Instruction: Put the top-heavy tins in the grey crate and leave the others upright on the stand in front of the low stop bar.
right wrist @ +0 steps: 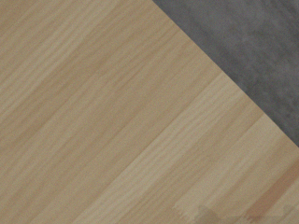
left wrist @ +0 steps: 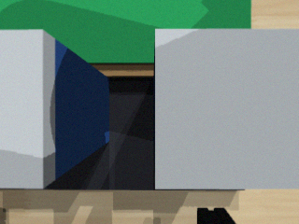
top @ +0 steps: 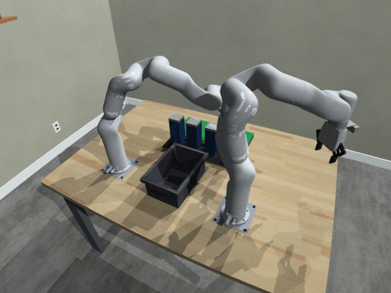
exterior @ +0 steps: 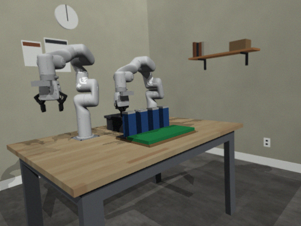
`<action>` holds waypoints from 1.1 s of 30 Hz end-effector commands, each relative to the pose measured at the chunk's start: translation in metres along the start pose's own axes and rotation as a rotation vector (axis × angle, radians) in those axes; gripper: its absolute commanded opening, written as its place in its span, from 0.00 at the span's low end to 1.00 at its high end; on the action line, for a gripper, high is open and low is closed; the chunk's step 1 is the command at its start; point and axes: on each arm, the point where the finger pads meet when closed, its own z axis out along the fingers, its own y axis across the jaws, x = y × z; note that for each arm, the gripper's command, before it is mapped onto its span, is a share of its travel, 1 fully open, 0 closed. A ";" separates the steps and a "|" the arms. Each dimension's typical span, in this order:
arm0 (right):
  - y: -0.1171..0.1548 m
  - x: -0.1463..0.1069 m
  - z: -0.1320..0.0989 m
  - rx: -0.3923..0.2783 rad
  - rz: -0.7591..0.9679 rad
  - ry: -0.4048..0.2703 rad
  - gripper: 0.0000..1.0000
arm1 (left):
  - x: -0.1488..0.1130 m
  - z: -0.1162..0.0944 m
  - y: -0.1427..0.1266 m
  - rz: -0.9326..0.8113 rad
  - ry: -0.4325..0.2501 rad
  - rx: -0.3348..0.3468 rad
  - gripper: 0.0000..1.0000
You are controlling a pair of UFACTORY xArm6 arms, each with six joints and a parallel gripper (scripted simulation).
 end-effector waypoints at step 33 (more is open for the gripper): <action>0.000 0.001 -0.002 0.000 0.000 0.004 1.00 | 0.008 -0.002 0.001 0.000 0.001 -0.004 0.00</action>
